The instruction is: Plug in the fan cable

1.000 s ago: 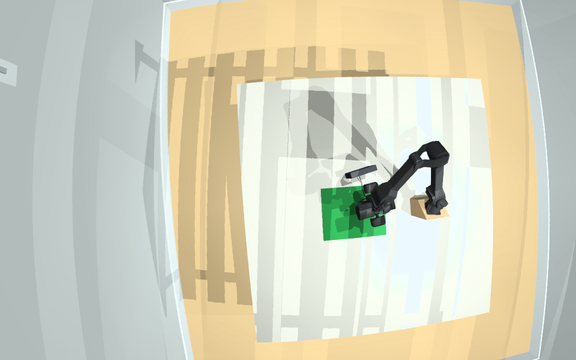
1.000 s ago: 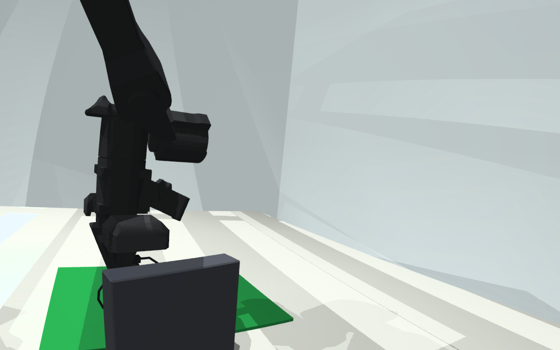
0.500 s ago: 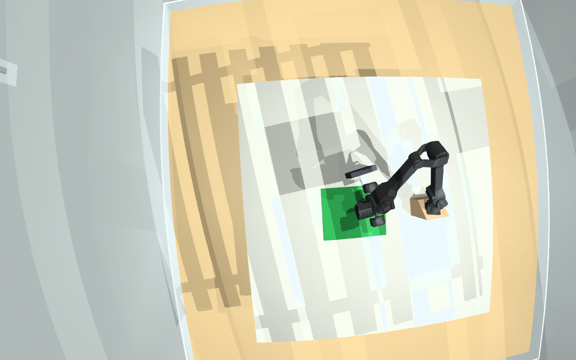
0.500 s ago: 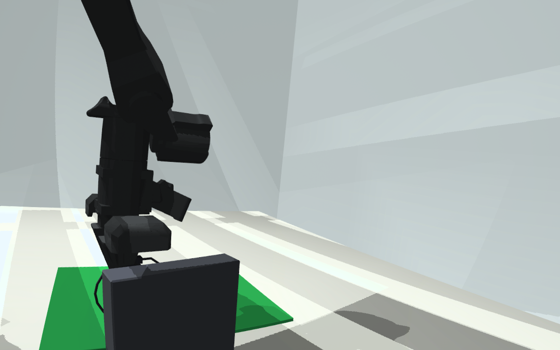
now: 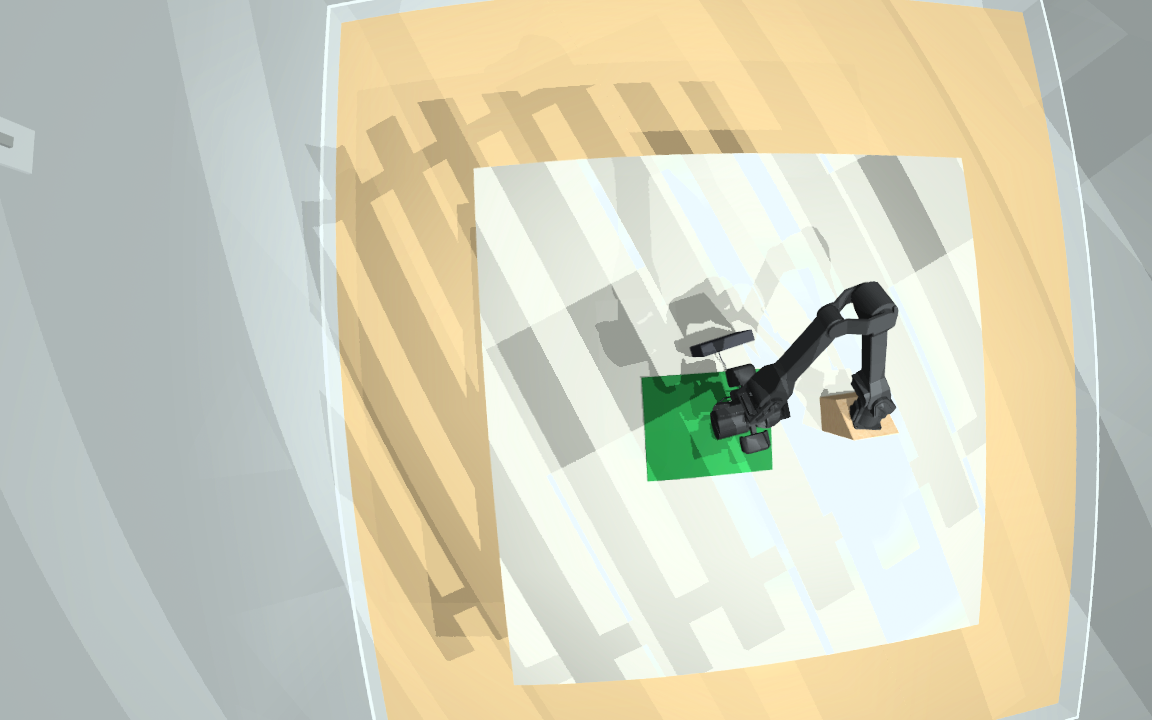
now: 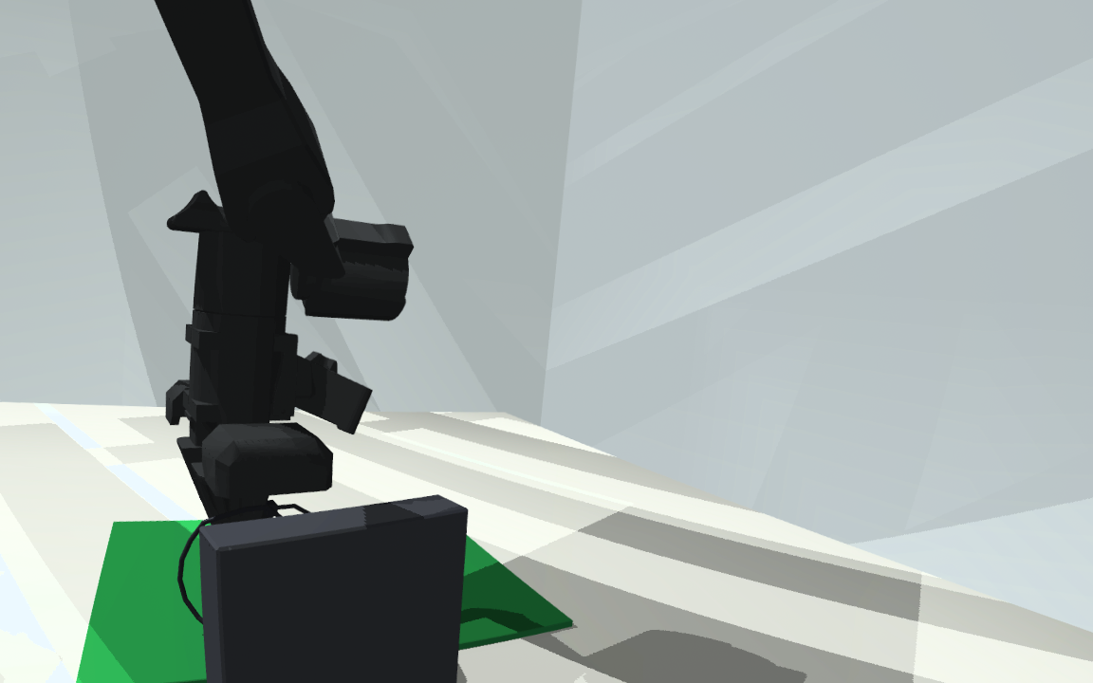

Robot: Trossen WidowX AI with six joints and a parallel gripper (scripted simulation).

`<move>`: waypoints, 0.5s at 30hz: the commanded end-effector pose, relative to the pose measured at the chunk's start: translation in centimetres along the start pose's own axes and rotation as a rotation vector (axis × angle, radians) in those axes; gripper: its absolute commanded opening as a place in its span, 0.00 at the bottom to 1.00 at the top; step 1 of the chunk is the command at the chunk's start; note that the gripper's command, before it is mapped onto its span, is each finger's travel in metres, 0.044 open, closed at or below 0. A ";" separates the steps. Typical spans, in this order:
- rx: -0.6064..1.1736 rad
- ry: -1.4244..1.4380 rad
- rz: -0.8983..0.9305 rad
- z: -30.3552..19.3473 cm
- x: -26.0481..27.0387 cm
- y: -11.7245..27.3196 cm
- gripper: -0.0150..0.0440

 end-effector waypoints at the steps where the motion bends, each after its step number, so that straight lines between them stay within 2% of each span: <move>1: 0.004 0.007 -0.003 -0.2 0.1 -0.1 0.25; 15: 0.004 0.008 -0.003 -0.3 0.2 -0.4 0.25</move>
Point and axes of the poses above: the point midway between the two fingers, 35 mm back from their tips, its own y axis back along the fingers, its own x axis across the jaws, z = x × y, the point moved 4 cm from there along y, back along the fingers, and after that the axes turned 14 degrees about y, right-handed, at the moved point
